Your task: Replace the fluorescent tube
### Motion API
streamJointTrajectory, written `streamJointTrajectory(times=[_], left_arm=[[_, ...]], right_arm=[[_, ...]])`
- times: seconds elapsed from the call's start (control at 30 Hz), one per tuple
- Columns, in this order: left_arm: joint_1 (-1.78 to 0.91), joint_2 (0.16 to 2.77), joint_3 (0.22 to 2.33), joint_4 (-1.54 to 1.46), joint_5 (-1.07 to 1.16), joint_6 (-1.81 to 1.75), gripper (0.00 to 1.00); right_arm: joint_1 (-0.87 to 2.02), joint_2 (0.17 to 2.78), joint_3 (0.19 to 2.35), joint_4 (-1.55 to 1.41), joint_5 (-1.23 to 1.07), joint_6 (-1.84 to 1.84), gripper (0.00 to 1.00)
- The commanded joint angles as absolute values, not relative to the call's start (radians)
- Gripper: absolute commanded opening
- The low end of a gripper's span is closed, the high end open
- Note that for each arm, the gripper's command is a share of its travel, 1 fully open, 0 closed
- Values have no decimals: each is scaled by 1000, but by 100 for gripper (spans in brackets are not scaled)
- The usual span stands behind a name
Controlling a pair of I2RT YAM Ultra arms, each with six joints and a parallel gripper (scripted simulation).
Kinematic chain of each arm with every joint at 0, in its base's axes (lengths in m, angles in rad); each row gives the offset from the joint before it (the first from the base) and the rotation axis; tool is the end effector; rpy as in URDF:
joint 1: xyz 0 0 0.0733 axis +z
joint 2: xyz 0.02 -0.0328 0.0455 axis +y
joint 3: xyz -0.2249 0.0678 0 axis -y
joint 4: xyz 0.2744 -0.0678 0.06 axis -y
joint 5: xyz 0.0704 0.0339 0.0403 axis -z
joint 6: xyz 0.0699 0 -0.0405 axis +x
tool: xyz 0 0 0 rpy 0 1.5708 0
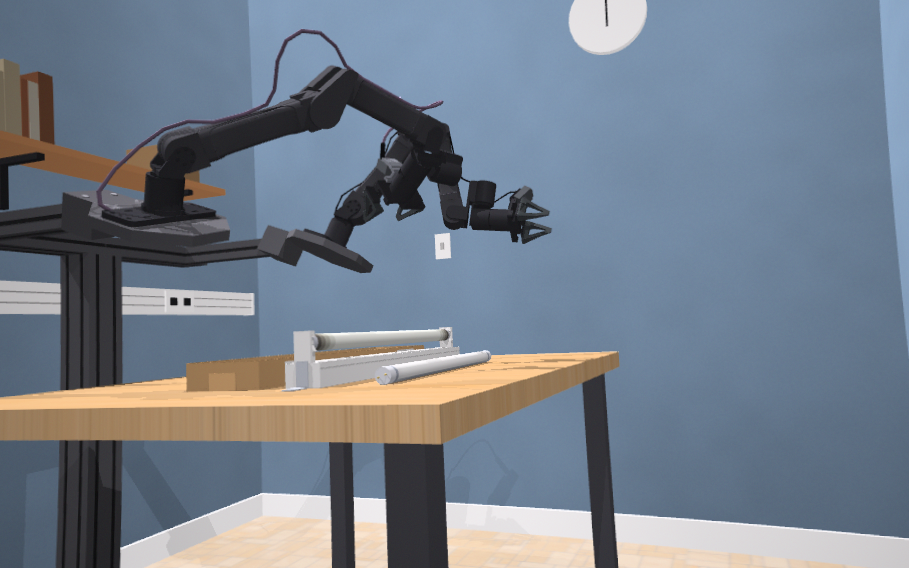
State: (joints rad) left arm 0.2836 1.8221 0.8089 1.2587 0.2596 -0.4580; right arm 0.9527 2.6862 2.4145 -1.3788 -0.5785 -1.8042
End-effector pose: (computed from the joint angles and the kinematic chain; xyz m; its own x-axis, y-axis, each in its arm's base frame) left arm 0.3944 0.0974 0.1689 0.2232 -0.3801 -0.8976 0.0750 0.9248 -0.3729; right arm 0.2530 0.4237 0.0734 0.7729 -0.3187 -0.5487 -0.4100 -0.9108 -0.0486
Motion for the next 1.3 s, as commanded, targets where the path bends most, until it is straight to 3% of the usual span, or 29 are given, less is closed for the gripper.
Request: streamJointTrajectory(times=[0.0, 0.43, 0.47, 1.0, 1.27], left_arm=[[281, 1816, 813, 1252, 262, -455, 49], [281, 1816, 813, 1252, 262, -455, 49], [281, 1816, 813, 1252, 262, -455, 49], [282, 1816, 812, 1258, 261, -456, 49], [204, 1862, 821, 1117, 187, -234, 49]], right_arm=[[969, 2668, 2423, -1383, -595, -1804, 100], [969, 2668, 2423, -1383, -595, -1804, 100], [969, 2668, 2423, -1383, -595, -1804, 49], [962, 2674, 2420, -1381, -595, -1804, 49], [885, 2622, 2298, -1212, -455, -1747, 49]])
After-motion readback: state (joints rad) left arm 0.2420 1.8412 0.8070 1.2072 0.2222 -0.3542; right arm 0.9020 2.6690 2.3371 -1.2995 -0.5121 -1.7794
